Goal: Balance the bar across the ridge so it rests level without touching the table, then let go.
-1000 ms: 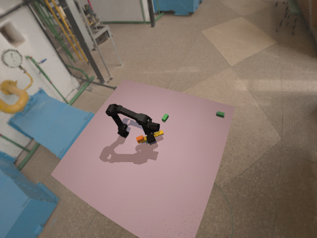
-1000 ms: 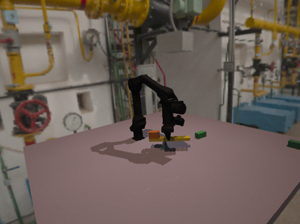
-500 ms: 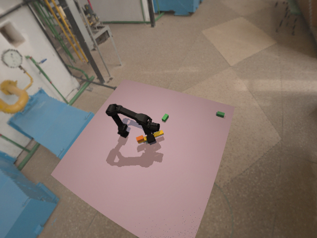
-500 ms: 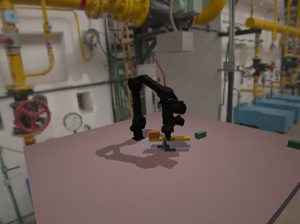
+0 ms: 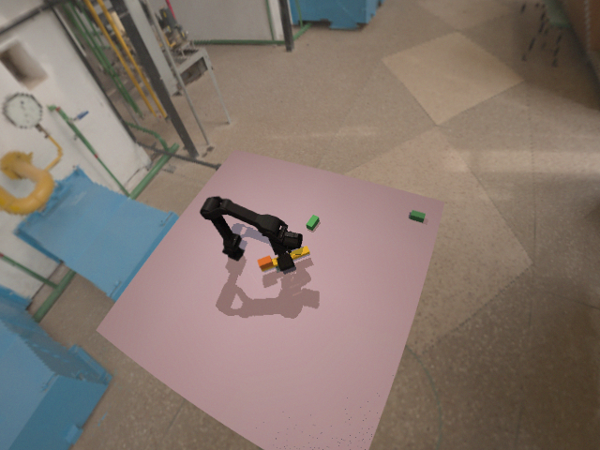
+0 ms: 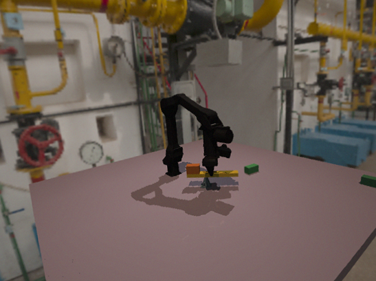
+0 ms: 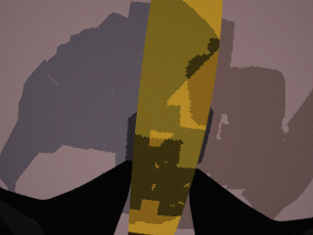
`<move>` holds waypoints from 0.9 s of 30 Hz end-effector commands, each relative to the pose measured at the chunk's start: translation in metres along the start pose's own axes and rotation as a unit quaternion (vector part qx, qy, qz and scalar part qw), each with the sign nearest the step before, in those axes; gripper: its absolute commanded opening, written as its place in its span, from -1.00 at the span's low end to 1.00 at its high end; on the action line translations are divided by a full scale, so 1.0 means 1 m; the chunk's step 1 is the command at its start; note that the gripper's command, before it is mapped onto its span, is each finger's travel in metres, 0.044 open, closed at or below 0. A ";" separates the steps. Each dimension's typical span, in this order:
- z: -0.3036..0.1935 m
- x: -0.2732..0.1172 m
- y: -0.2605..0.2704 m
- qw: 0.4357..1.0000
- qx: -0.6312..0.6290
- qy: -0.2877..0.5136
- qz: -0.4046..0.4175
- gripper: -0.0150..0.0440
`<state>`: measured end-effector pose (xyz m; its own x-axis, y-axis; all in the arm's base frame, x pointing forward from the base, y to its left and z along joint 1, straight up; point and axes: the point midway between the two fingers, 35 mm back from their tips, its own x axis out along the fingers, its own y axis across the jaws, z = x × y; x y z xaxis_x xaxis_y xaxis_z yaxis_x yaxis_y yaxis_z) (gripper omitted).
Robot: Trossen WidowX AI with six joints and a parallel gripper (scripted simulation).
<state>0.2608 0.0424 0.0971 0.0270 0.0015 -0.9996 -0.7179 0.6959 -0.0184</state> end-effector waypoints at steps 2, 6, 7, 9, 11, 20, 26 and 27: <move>0.000 0.000 0.000 1.000 0.000 0.000 0.000 0.09; 0.000 0.000 0.000 1.000 0.000 0.000 0.000 0.09; 0.000 0.000 0.000 1.000 0.000 0.000 0.000 0.09; 0.000 0.000 0.000 1.000 0.000 0.000 0.000 0.09; 0.000 0.000 0.000 1.000 0.000 0.000 0.000 0.09; 0.000 0.000 0.000 1.000 0.000 0.000 0.000 0.14; 0.000 0.000 0.000 1.000 0.000 0.000 0.000 0.31; 0.000 0.000 0.000 1.000 0.000 0.000 0.000 0.40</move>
<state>0.2608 0.0424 0.0971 0.0268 0.0017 -0.9996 -0.7178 0.6960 -0.0181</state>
